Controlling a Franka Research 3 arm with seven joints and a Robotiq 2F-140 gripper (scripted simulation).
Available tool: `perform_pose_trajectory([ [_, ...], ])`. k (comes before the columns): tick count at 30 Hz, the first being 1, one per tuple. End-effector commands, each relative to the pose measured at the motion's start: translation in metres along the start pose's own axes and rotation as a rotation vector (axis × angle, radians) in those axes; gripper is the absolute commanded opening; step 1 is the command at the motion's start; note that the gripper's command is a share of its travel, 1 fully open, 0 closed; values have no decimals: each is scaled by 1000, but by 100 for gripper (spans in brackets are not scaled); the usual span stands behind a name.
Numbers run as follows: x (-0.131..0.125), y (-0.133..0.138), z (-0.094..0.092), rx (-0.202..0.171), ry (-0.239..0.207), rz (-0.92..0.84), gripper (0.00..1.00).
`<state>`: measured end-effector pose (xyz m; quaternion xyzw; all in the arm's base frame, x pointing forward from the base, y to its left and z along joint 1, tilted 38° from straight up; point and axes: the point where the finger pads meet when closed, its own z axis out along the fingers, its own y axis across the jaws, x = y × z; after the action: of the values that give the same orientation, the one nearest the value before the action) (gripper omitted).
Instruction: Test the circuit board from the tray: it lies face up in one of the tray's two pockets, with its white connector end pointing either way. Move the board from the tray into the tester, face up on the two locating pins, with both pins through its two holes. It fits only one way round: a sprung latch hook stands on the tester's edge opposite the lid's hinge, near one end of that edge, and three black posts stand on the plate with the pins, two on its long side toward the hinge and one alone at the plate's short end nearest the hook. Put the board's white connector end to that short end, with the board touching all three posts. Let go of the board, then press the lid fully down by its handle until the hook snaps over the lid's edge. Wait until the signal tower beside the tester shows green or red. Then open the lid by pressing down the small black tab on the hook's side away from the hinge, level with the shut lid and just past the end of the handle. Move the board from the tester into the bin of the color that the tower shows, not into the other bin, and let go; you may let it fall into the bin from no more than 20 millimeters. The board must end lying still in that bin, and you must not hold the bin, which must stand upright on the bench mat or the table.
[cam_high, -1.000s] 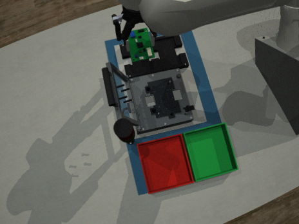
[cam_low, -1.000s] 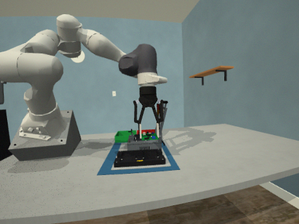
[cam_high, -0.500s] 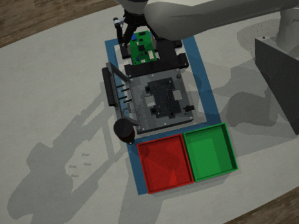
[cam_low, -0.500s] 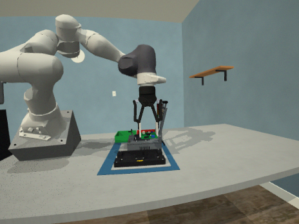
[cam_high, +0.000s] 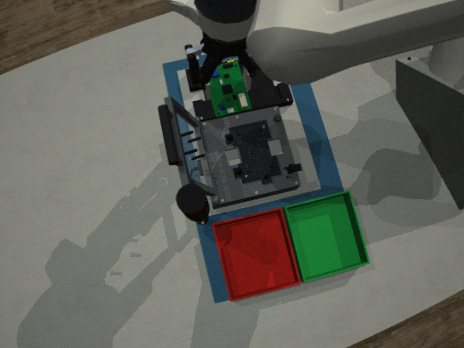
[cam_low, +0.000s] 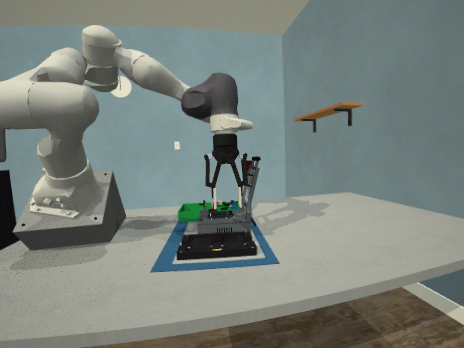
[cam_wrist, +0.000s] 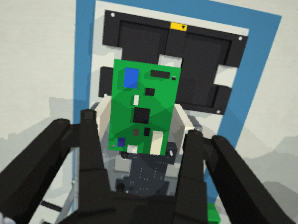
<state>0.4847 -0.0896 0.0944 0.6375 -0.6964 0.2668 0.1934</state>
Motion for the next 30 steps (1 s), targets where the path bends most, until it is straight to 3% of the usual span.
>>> perform_pose_trajectory([
  [1, -10, 2, -1, -2, -4, 32, 46],
  [30, -97, 19, -8, -2, -4, 32, 46],
])
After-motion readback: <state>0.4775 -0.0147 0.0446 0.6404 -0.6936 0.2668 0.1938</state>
